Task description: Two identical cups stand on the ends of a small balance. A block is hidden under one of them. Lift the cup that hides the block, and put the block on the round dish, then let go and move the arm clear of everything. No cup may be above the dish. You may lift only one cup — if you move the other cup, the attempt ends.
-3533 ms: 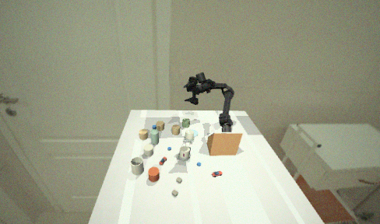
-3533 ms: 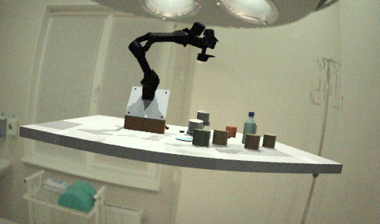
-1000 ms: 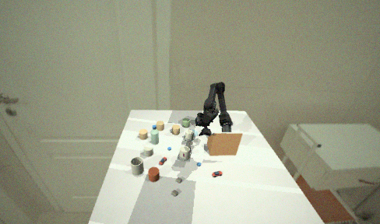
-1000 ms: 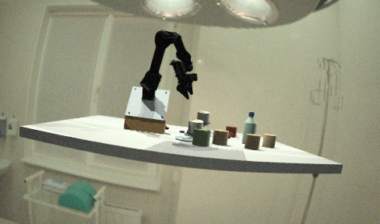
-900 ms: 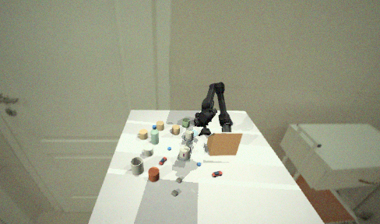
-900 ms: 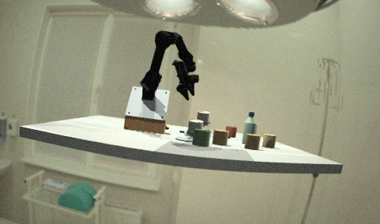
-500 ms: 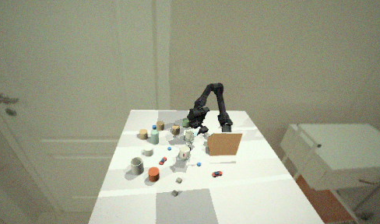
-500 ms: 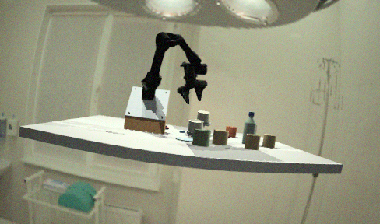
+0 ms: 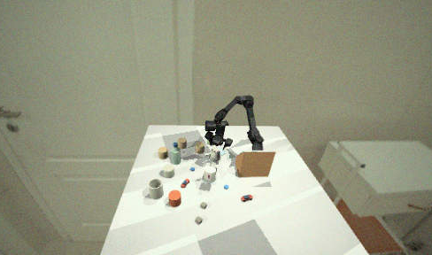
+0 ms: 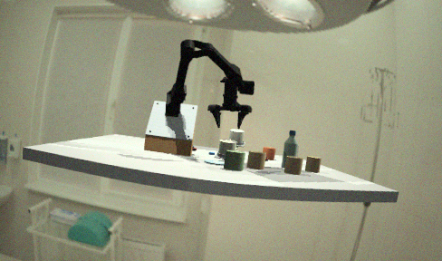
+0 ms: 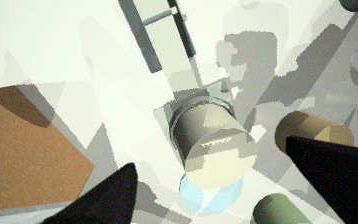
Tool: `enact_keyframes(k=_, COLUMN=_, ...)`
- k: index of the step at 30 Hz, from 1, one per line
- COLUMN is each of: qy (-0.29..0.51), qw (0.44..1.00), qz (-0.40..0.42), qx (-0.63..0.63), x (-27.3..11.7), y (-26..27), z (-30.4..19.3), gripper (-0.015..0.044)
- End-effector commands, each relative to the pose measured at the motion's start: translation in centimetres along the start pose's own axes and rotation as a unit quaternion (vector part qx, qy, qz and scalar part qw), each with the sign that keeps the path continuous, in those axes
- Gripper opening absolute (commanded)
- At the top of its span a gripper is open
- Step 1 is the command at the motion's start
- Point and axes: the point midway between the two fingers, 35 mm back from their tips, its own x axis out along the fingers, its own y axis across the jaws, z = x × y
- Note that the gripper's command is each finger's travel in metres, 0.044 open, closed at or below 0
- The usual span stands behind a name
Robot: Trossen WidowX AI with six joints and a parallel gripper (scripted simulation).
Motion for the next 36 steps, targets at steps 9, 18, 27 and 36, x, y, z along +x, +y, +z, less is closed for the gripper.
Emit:
enact_keyframes(k=9, qy=-0.01, qw=0.992, qz=0.038, qx=-0.122, x=2.2, y=-2.1, z=-3.5, gripper=0.044)
enact_keyframes(k=18, qy=-0.01, qw=0.992, qz=0.038, qx=-0.122, x=3.8, y=-2.0, z=-3.4, gripper=0.044)
enact_keyframes(k=27, qy=-0.01, qw=0.992, qz=0.038, qx=-0.122, x=5.1, y=-2.0, z=-3.3, gripper=0.044)
enact_keyframes(k=36, qy=-0.011, qw=0.992, qz=0.038, qx=-0.122, x=6.6, y=-1.9, z=-3.3, gripper=0.044)
